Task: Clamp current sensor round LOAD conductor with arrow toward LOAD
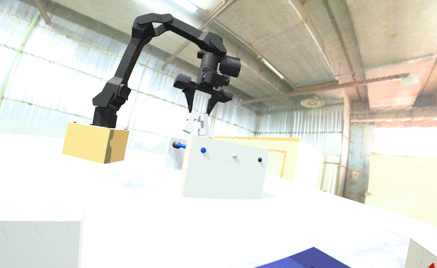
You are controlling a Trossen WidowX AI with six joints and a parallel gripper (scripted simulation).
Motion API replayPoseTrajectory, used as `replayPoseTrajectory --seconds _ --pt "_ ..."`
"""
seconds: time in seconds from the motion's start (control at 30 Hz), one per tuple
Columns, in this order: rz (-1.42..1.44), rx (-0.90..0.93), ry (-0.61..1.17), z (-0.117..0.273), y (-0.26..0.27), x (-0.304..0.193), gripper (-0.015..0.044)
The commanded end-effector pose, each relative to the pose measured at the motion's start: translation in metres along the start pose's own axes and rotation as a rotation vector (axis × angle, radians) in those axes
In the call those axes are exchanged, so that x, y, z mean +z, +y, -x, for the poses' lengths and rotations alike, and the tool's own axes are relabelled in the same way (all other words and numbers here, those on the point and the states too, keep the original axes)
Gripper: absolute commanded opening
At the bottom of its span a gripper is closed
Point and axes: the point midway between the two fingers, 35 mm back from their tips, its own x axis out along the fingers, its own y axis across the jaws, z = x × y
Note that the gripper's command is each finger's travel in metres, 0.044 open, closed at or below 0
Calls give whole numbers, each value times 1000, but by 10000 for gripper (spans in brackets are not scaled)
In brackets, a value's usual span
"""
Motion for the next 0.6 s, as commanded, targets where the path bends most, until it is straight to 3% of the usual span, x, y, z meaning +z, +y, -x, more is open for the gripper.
replayPoseTrajectory --seconds 0.0,0.57 --pt "-16 0 6 -1 23 -7 0" --pt "-59 4 8 -15 101 -49 0"
